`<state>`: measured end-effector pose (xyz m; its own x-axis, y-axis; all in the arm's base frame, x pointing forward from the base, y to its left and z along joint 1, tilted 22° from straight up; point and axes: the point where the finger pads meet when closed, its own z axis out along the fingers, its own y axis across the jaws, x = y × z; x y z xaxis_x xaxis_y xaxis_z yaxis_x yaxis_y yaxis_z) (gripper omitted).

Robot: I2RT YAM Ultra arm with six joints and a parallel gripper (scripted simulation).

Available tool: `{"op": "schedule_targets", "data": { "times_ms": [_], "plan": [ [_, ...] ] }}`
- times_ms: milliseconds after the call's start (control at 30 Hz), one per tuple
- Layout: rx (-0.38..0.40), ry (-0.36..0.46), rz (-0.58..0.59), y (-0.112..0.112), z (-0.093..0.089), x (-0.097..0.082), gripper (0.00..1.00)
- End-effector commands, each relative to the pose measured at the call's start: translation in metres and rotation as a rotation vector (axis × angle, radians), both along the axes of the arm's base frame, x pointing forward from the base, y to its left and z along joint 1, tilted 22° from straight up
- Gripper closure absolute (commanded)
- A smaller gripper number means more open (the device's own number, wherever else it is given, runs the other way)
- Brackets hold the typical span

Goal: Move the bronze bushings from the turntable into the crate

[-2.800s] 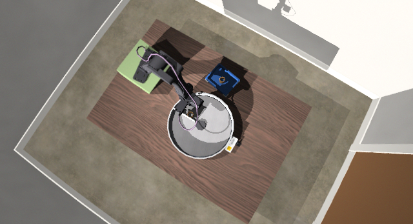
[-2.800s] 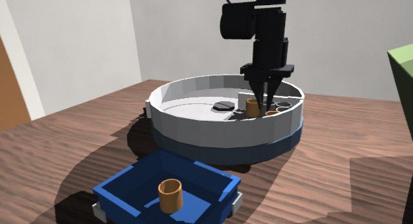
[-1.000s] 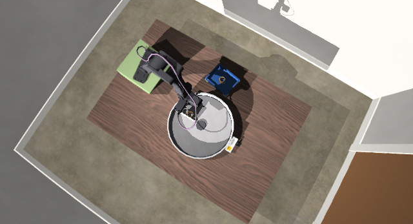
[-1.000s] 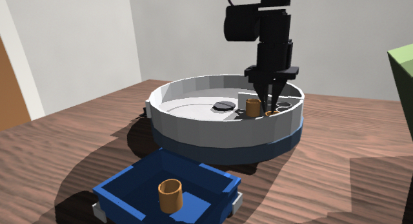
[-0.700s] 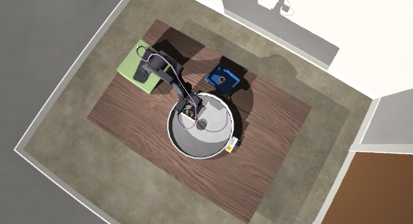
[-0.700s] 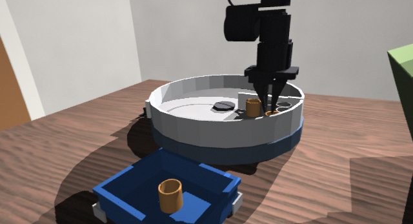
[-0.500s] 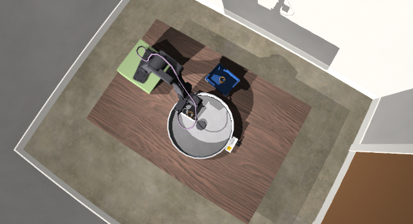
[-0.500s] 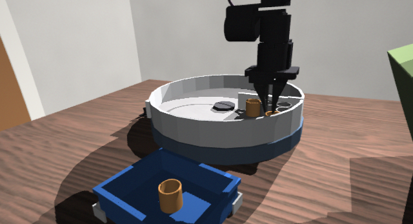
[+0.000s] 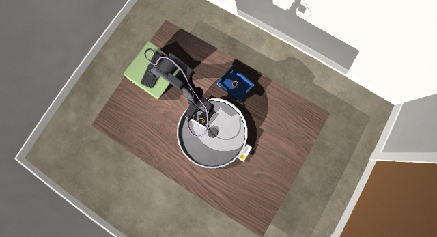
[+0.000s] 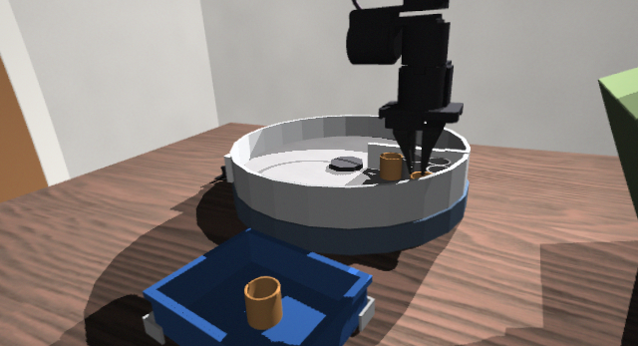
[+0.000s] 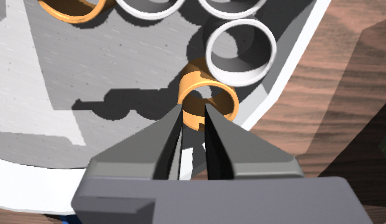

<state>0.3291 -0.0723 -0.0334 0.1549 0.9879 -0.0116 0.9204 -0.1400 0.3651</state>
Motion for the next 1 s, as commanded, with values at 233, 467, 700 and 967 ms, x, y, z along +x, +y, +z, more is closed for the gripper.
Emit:
{"op": "schedule_targets", "data": {
  "times_ms": [233, 467, 700, 967],
  "plan": [
    [-0.019, -0.04, -0.009, -0.005, 0.015, 0.014, 0.85],
    [-0.019, -0.04, -0.009, -0.005, 0.015, 0.014, 0.85],
    [-0.019, -0.039, -0.009, -0.005, 0.015, 0.014, 0.85],
    [-0.017, -0.032, -0.009, -0.006, 0.001, 0.02, 0.85]
  ]
}}
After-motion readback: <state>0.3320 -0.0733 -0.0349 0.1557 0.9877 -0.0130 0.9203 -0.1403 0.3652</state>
